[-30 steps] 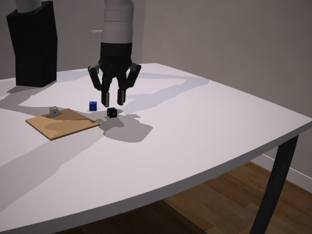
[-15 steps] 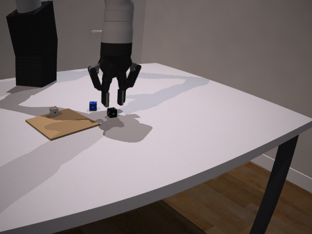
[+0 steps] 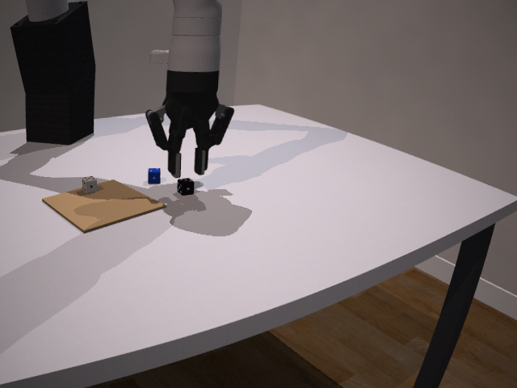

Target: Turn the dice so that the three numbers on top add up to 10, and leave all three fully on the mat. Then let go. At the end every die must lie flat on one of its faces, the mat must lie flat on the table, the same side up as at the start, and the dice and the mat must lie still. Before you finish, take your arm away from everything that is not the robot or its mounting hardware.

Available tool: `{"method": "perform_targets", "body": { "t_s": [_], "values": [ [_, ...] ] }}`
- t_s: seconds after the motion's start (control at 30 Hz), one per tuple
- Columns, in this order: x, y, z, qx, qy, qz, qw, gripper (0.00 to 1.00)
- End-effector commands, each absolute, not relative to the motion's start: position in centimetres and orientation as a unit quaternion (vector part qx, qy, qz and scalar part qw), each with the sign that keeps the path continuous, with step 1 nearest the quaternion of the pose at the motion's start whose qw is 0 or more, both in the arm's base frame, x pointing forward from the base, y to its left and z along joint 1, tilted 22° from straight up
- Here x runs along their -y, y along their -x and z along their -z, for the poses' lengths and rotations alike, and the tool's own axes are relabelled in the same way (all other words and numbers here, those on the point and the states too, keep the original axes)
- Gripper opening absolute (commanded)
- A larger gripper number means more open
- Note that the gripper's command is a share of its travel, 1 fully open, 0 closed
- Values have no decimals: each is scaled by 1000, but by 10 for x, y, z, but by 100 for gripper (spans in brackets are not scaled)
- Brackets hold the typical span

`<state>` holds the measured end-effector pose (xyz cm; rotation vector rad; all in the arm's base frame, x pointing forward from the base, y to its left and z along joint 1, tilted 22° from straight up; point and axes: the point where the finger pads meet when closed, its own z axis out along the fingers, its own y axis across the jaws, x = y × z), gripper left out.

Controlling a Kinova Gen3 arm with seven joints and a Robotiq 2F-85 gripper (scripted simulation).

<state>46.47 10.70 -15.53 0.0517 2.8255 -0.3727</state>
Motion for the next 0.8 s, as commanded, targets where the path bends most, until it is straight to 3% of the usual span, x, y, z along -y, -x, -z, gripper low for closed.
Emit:
{"method": "perform_targets", "body": {
  "t_s": [0.0,0.77],
  "values": [
    [-109,-463,157,-981,-21,129,144,35],
    [-108,-461,157,-981,-21,129,144,35]
  ]
}}
